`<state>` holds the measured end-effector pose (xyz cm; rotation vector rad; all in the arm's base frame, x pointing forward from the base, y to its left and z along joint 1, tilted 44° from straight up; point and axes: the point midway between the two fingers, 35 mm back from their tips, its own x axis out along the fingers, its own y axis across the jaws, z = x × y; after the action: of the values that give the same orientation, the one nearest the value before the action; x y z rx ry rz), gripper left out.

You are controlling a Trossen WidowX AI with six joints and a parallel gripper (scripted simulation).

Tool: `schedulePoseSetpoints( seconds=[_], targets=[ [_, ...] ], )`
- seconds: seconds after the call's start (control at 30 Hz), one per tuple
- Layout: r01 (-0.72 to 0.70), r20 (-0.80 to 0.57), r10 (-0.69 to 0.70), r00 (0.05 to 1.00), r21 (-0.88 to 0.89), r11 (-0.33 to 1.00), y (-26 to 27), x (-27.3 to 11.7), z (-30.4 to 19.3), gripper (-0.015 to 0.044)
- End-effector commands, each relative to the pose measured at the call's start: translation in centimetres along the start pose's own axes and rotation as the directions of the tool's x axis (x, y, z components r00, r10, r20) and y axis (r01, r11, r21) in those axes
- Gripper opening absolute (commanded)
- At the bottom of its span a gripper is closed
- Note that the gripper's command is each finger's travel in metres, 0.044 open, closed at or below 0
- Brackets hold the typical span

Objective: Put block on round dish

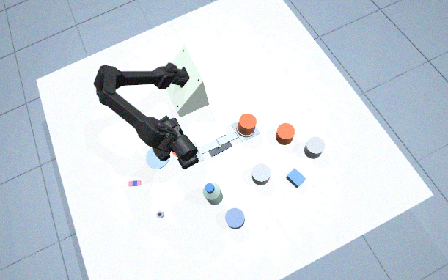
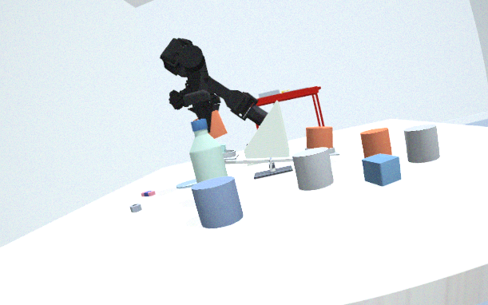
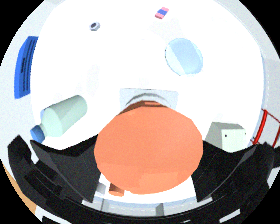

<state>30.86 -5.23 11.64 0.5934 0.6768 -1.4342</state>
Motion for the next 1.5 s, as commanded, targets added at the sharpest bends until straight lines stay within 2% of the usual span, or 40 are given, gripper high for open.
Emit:
schedulePoseSetpoints(
  seconds=[0.0, 0.8, 1.47],
  targets=[
    [-0.008, 0.001, 0.008, 1.0, 0.005, 1.0, 0.1, -0.7, 0.0, 0.0],
    [-0.007, 0.007, 0.007, 1.0, 0.005, 1.0, -0.5, -3.7, 0.1, 0.0],
    [0.0, 0.012, 0.0, 1.0, 0.0, 1.0, -0.5, -3.1, 0.2, 0.0]
  ],
)
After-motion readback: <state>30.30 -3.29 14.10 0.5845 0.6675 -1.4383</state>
